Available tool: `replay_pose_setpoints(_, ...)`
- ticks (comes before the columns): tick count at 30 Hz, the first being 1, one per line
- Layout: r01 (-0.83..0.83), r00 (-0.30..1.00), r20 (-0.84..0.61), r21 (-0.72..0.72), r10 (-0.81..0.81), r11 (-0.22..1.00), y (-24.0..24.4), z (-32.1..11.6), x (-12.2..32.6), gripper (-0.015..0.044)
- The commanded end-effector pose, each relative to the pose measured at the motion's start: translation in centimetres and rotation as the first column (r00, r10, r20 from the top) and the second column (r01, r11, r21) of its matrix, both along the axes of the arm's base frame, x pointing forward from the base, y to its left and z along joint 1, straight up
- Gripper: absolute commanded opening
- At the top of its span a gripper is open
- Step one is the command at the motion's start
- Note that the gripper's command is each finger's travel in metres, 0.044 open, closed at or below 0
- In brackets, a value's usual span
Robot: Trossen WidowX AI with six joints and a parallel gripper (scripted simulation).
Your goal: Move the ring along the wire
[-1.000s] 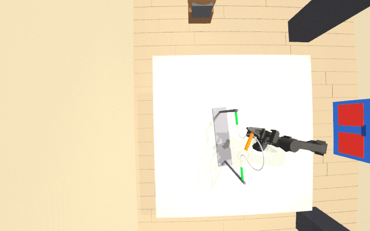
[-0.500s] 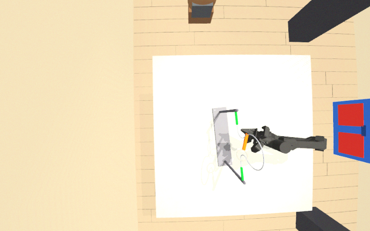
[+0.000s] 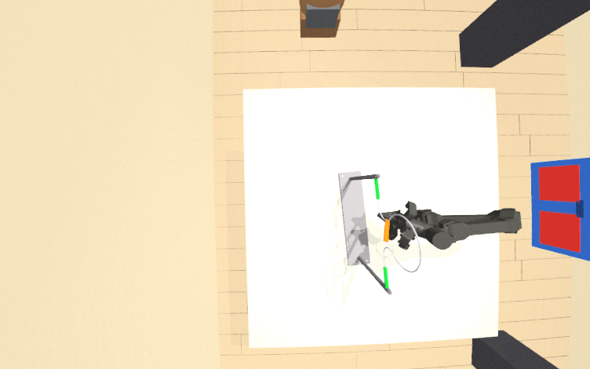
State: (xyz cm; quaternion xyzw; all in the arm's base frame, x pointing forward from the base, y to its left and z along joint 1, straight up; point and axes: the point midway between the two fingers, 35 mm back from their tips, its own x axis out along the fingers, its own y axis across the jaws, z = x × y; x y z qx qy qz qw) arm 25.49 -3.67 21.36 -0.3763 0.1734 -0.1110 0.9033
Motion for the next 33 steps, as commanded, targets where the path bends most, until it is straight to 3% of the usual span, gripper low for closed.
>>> replay_pose_setpoints(1, -0.032, 0.999, 0.017, 0.100, 0.031, 0.995, 1.1, -1.4, 0.4, -0.0150)
replay_pose_setpoints(19, -0.031, 0.999, 0.000, 0.476, 0.036, 0.879, 7.1, -4.4, 0.0, -0.0150)
replay_pose_setpoints(33, -0.024, 0.999, -0.009, 0.640, 0.039, 0.768, 10.9, -4.9, -0.3, -0.0150)
